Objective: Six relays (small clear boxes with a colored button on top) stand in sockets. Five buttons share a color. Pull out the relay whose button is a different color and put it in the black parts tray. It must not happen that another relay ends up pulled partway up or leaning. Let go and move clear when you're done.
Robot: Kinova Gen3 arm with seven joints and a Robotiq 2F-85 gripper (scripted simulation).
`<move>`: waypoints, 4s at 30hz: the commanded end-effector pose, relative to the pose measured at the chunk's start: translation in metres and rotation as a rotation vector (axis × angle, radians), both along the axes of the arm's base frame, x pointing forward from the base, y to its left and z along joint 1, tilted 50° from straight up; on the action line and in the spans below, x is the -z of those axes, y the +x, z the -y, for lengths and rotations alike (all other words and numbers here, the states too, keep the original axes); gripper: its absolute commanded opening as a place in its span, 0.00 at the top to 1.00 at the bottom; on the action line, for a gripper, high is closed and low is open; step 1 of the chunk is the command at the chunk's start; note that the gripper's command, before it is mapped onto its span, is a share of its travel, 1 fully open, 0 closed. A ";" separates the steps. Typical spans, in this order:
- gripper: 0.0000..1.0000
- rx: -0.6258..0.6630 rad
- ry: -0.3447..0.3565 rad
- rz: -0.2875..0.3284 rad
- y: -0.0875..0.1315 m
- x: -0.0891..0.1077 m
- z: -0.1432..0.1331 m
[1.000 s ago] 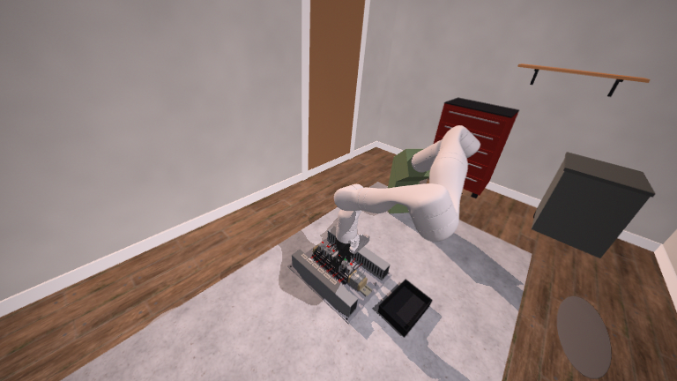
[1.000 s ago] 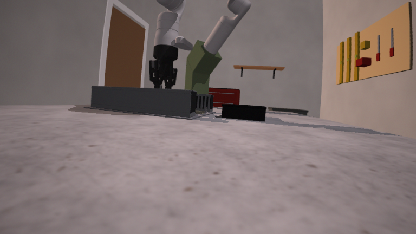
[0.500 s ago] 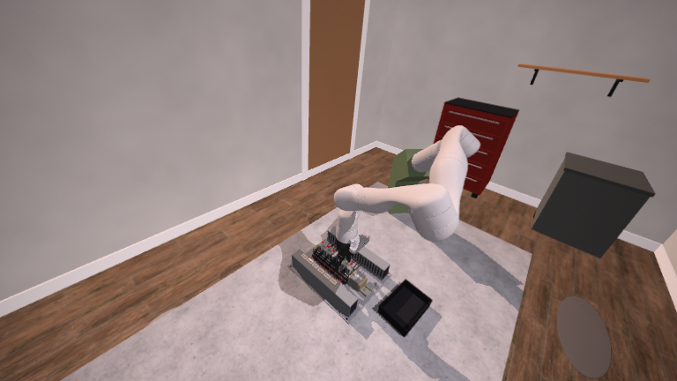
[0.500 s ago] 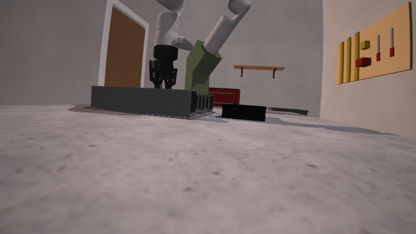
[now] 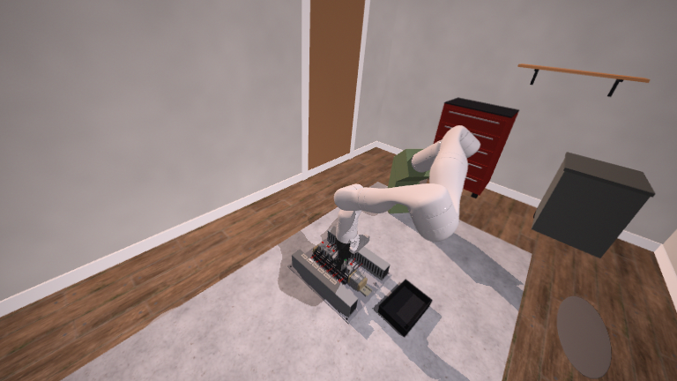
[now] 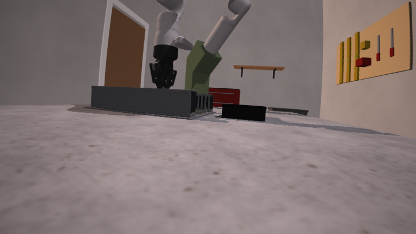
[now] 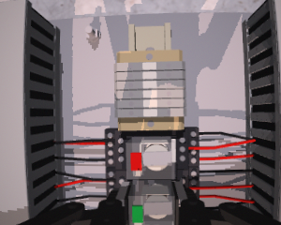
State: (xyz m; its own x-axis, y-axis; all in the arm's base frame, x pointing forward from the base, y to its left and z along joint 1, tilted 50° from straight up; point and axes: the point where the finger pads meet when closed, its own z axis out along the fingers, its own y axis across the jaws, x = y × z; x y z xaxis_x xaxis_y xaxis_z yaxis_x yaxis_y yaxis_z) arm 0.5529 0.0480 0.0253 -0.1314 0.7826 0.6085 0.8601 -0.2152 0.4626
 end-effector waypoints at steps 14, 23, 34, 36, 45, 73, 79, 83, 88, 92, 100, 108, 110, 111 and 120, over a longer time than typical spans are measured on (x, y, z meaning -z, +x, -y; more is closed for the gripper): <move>1.00 0.004 -0.005 0.008 0.003 0.000 0.001; 1.00 0.004 -0.005 0.008 0.003 0.000 0.001; 1.00 0.004 -0.005 0.008 0.003 0.000 0.001; 1.00 0.004 -0.005 0.008 0.003 0.000 0.001; 1.00 0.004 -0.005 0.008 0.003 0.000 0.001; 1.00 0.004 -0.005 0.008 0.003 0.000 0.001; 1.00 0.004 -0.005 0.008 0.003 0.000 0.001; 1.00 0.004 -0.005 0.008 0.003 0.000 0.001; 1.00 0.004 -0.005 0.008 0.003 0.000 0.002; 1.00 0.004 -0.005 0.008 0.003 -0.001 0.002; 1.00 0.004 -0.005 0.008 0.002 -0.002 0.003; 1.00 0.004 -0.005 0.008 0.000 -0.004 0.005; 1.00 0.004 -0.005 0.008 0.000 -0.004 0.005; 1.00 0.004 -0.005 0.008 0.000 -0.005 0.005; 1.00 0.004 -0.005 0.008 -0.003 -0.008 0.008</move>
